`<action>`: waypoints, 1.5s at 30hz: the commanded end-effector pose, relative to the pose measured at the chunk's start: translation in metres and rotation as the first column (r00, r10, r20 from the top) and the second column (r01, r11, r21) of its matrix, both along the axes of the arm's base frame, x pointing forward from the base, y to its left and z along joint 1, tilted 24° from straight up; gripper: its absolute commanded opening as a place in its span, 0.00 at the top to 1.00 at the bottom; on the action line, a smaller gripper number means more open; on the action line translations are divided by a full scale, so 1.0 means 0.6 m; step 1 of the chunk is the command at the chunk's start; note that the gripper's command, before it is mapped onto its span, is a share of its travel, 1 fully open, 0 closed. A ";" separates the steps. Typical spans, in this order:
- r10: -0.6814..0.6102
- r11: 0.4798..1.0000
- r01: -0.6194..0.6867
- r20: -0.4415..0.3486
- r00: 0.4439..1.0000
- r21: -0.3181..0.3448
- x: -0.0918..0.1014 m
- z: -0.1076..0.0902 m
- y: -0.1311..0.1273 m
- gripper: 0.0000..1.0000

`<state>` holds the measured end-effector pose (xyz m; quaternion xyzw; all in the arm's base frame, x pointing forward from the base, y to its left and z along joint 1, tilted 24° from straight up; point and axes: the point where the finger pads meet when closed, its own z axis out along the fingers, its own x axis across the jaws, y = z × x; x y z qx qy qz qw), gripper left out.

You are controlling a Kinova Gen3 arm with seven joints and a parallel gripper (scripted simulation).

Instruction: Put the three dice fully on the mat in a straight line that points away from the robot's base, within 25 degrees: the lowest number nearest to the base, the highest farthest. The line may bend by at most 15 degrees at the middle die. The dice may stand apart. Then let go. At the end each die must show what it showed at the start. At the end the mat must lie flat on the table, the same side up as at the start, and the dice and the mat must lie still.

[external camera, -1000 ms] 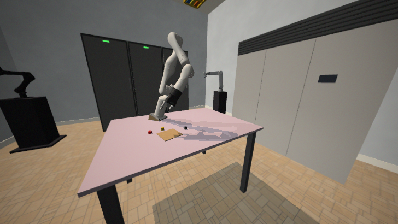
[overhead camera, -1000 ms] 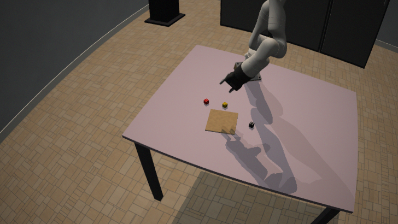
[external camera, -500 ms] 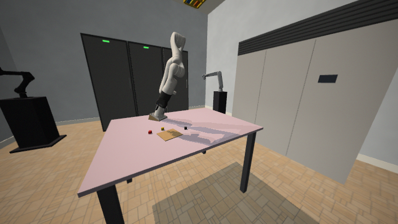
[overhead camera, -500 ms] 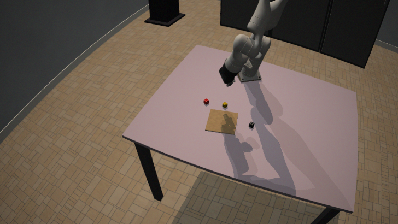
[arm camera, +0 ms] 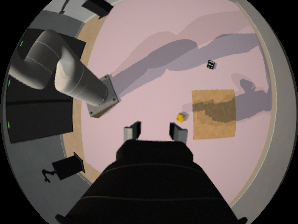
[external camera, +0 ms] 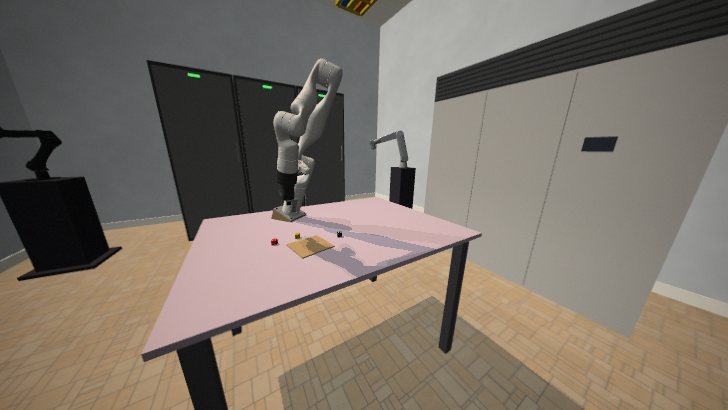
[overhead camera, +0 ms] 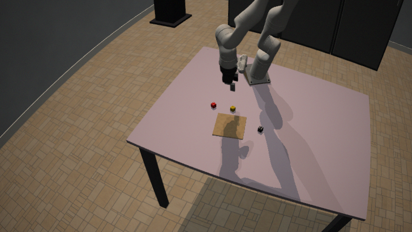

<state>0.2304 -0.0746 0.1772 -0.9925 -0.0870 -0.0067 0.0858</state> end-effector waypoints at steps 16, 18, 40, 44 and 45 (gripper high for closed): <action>-0.694 0.703 0.680 -0.008 0.720 0.207 0.052 -0.008 -0.141 0.00; -0.713 0.683 0.698 -0.008 0.701 0.213 0.053 -0.007 -0.148 0.00; -0.794 0.589 0.772 -0.006 0.608 0.239 0.058 -0.006 -0.185 0.00; -0.794 0.589 0.772 -0.006 0.608 0.239 0.058 -0.006 -0.185 0.00; -0.794 0.589 0.772 -0.006 0.608 0.239 0.058 -0.006 -0.185 0.00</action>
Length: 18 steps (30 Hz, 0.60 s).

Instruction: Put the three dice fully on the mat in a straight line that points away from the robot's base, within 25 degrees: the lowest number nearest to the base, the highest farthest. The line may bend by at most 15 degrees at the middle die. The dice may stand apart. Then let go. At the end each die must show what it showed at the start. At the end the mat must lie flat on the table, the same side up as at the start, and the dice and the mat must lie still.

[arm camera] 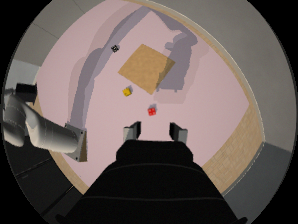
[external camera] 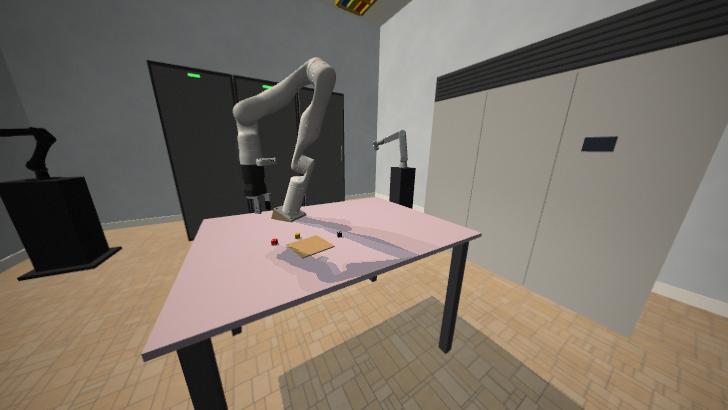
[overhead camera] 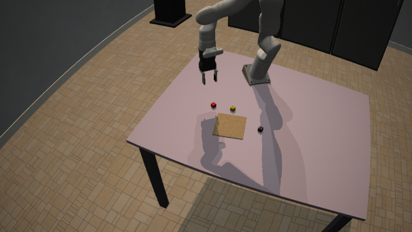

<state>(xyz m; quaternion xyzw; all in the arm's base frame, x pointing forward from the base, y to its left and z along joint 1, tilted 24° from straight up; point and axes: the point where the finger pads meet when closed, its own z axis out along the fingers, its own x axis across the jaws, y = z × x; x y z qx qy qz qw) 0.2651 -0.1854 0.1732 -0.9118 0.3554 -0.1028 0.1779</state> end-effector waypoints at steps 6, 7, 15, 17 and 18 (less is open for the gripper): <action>-0.001 1.000 0.001 0.001 1.000 -0.001 0.002 -0.005 0.001 0.00; -0.001 1.000 0.001 0.001 1.000 -0.001 0.002 -0.005 0.001 0.00; 0.000 1.000 0.000 0.001 1.000 -0.001 0.014 -0.040 0.010 0.00; 0.000 1.000 0.000 0.001 1.000 -0.001 0.019 -0.055 0.014 0.00; 0.000 1.000 0.000 0.001 1.000 -0.001 0.022 -0.063 0.016 0.00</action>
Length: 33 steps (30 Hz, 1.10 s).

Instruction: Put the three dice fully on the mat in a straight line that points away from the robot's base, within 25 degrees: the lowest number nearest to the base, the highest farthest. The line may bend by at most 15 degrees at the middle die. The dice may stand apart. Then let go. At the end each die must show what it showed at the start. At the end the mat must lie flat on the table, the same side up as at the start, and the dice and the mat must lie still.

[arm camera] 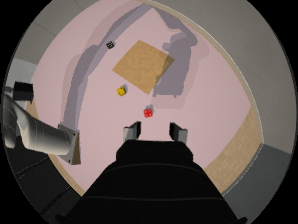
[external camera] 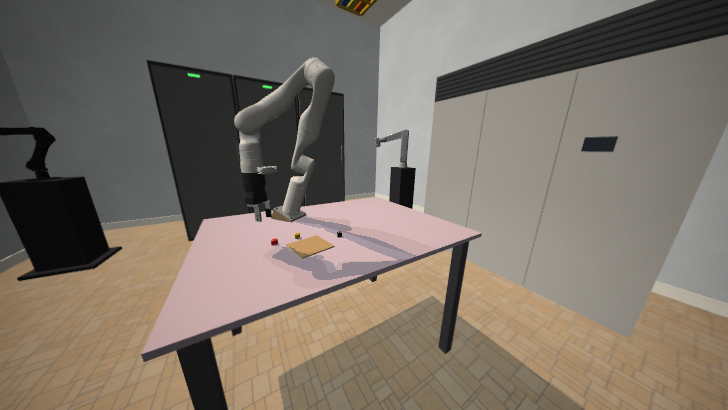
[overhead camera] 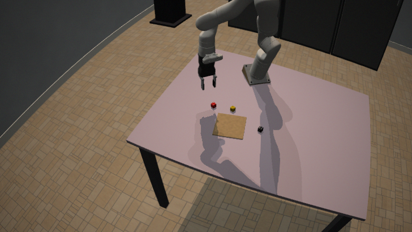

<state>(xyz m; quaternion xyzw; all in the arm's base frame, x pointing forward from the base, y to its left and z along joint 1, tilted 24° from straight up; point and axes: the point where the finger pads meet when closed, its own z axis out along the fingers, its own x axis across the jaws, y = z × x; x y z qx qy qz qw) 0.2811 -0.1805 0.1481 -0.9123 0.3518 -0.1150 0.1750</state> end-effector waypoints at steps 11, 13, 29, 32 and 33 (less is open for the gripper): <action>-0.002 1.000 0.003 -0.021 1.000 0.014 0.019 -0.087 0.026 0.00; -0.002 1.000 0.003 -0.021 1.000 0.014 0.023 -0.099 0.029 0.00; -0.002 1.000 0.003 -0.021 1.000 0.014 0.032 -0.126 0.036 0.00; -0.002 1.000 0.003 -0.021 1.000 0.014 0.032 -0.126 0.036 0.00; -0.002 1.000 0.003 -0.021 1.000 0.014 0.032 -0.126 0.036 0.00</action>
